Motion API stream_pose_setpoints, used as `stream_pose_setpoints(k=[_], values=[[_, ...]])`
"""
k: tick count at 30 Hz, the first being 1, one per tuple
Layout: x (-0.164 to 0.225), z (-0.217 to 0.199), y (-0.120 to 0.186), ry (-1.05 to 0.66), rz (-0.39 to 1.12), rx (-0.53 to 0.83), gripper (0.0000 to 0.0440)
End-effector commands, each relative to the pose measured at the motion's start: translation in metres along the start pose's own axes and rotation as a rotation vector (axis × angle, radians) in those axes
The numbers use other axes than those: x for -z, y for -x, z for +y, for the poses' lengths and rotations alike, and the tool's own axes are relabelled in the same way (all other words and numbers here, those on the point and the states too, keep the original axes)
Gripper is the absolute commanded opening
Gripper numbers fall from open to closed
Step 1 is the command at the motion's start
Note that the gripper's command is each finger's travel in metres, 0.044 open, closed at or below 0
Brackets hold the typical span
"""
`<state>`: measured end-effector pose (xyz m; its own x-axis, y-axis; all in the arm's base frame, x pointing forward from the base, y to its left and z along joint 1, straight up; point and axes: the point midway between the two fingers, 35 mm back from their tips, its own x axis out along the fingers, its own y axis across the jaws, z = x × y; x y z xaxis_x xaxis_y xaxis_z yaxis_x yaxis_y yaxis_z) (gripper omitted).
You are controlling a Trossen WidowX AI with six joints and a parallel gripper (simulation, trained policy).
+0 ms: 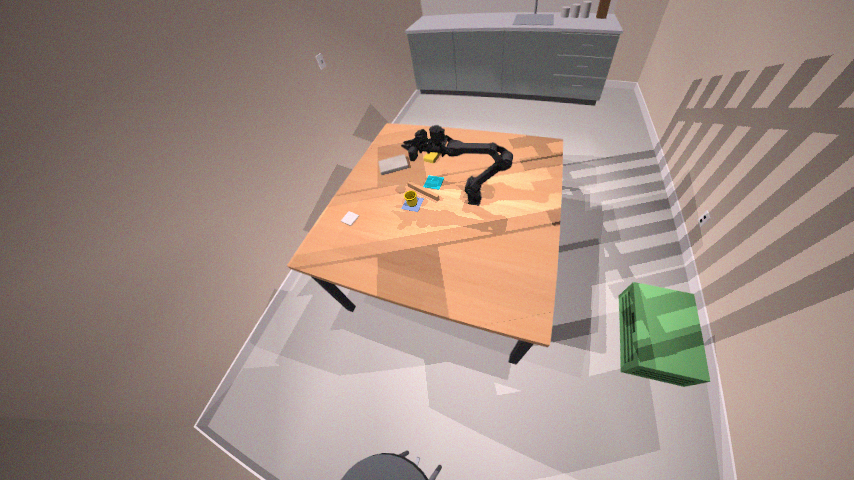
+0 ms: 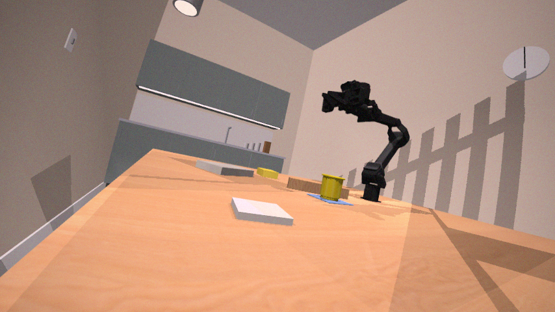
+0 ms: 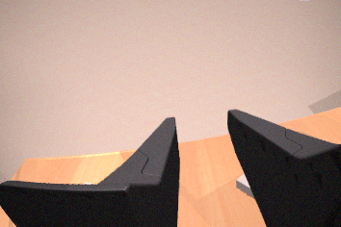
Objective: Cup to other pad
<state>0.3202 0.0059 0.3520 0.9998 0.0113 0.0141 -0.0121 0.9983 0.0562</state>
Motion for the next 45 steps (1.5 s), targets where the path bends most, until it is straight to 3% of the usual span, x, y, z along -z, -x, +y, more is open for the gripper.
stream_pose_setpoints(k=[1, 23, 45], values=[[-0.001, 0.004, -0.004, -0.03, 0.026, -0.014, 0.0149], [-0.005, 0.025, -0.029, -0.271, 0.24, -0.036, 0.016], [0.005, 0.046, -0.047, -0.553, 0.502, 0.035, 0.0179]])
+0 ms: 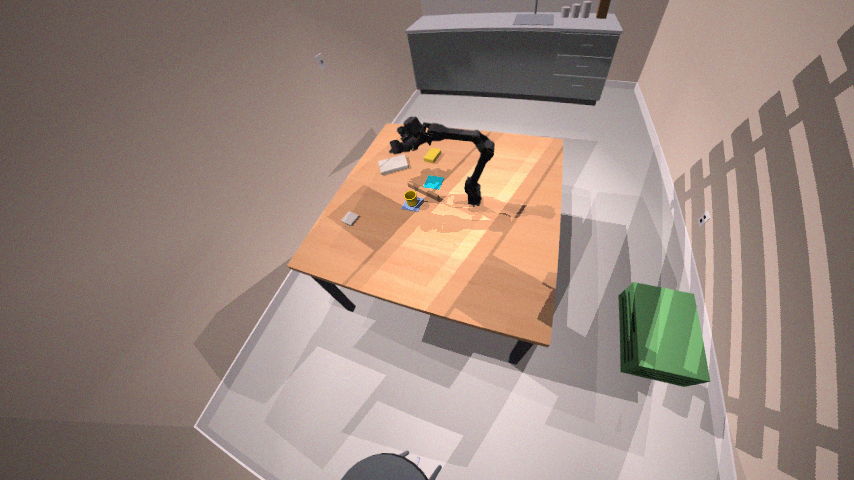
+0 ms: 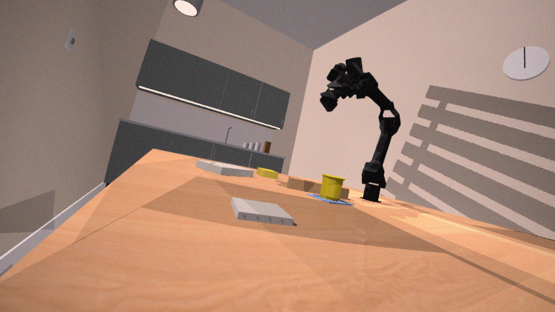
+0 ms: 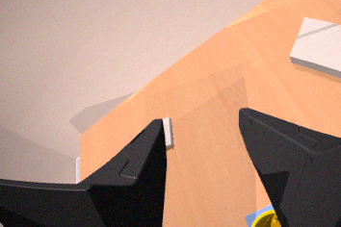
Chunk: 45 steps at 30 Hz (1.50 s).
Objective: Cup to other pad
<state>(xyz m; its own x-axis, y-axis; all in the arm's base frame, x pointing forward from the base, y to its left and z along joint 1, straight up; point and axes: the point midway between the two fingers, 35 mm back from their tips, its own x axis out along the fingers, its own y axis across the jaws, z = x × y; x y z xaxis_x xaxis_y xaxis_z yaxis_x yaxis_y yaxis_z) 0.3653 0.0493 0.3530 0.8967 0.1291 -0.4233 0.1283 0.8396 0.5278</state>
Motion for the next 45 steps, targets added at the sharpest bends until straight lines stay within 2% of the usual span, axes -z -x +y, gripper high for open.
stream_pose_setpoints(k=[1, 26, 38, 45], values=[[0.004, 0.002, -0.004, -0.041, 0.038, 0.013, 0.018], [0.04, 0.001, -0.03, -0.352, 0.304, 0.229, 0.0163], [0.067, -0.011, -0.04, -0.436, 0.418, 0.381, 0.0138], [0.086, -0.023, -0.045, -0.451, 0.483, 0.485, 0.0144]])
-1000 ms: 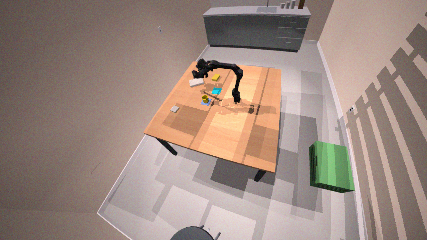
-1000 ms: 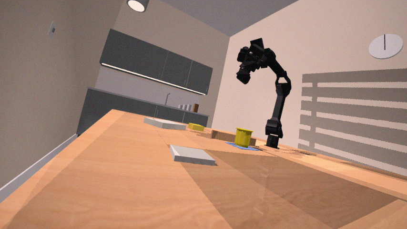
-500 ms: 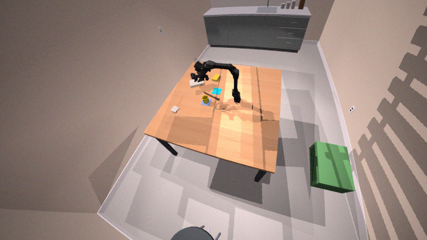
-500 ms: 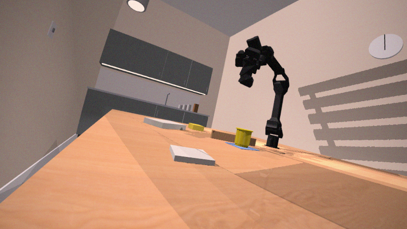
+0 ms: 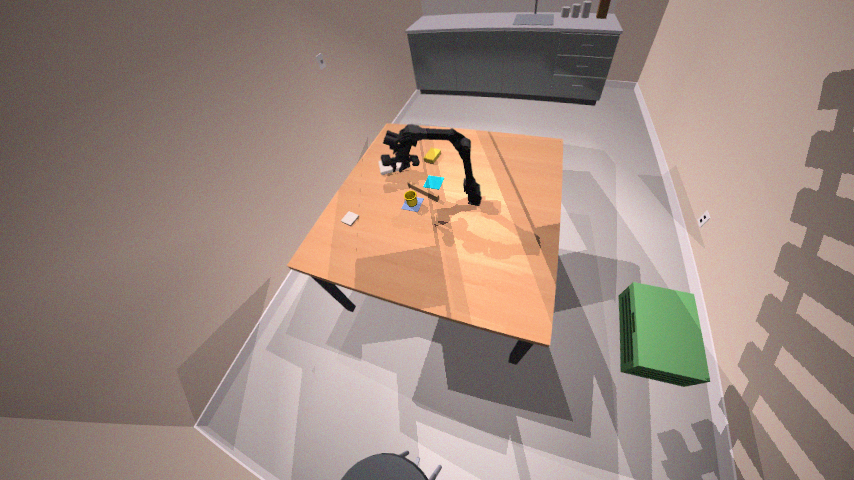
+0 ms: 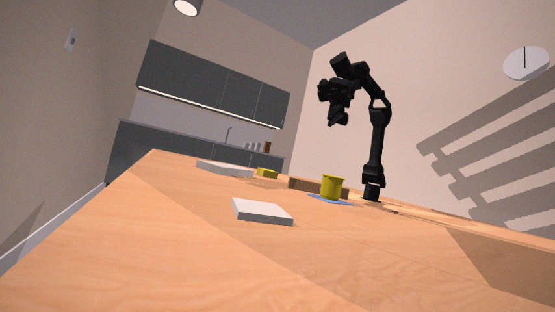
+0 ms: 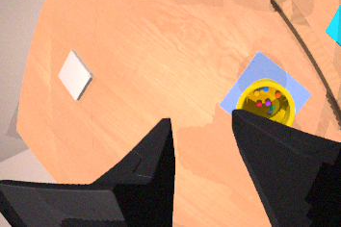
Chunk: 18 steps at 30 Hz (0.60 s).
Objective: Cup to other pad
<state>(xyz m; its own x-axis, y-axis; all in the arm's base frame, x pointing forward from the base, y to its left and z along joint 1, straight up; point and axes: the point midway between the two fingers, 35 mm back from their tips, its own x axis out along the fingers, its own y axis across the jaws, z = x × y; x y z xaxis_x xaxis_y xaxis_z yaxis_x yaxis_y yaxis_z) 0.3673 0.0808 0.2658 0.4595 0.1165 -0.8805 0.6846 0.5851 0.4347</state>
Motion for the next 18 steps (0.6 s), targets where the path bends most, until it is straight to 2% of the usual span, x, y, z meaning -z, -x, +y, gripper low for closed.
stream_pose_setpoints(k=[1, 18], values=[[0.003, -0.006, -0.009, -0.013, 0.018, 0.05, 0.0145], [0.024, -0.045, -0.046, -0.038, 0.115, 0.333, 0.0156]])
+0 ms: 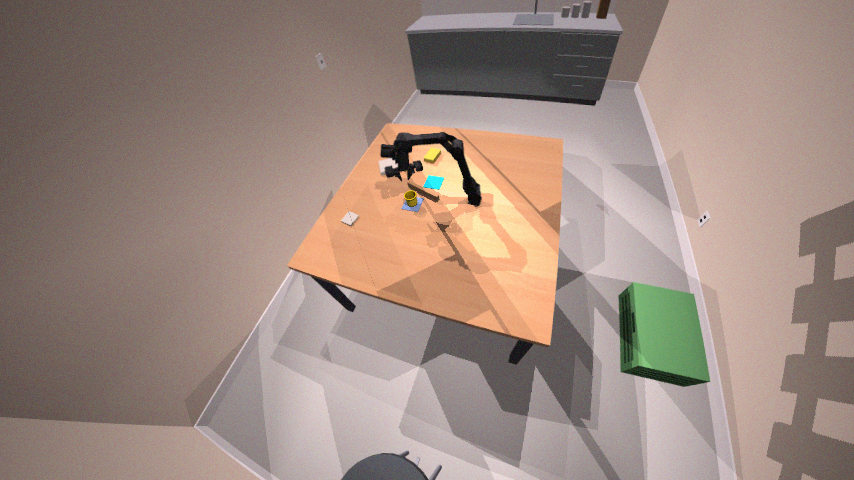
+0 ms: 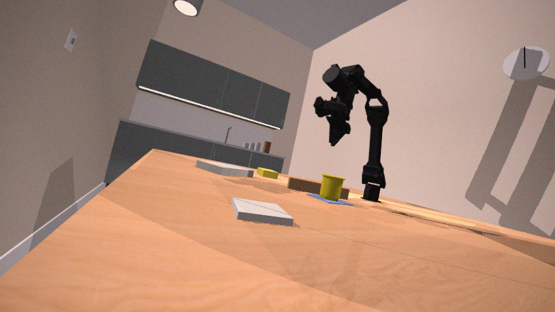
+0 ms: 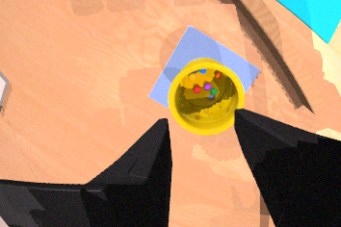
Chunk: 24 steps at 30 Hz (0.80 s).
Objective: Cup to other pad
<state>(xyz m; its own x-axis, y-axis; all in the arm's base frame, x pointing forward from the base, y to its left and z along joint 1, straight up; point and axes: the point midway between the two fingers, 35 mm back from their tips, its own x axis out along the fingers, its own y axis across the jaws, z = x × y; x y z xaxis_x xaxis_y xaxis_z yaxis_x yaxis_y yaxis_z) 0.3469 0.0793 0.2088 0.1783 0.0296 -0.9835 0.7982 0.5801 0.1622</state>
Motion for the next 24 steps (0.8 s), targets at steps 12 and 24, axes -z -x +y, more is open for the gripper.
stream_pose_setpoints(k=[12, 24], values=[[0.011, -0.021, -0.04, -0.041, 0.036, 0.191, 0.0168], [0.017, -0.032, -0.076, -0.065, 0.04, 0.283, 0.0183]])
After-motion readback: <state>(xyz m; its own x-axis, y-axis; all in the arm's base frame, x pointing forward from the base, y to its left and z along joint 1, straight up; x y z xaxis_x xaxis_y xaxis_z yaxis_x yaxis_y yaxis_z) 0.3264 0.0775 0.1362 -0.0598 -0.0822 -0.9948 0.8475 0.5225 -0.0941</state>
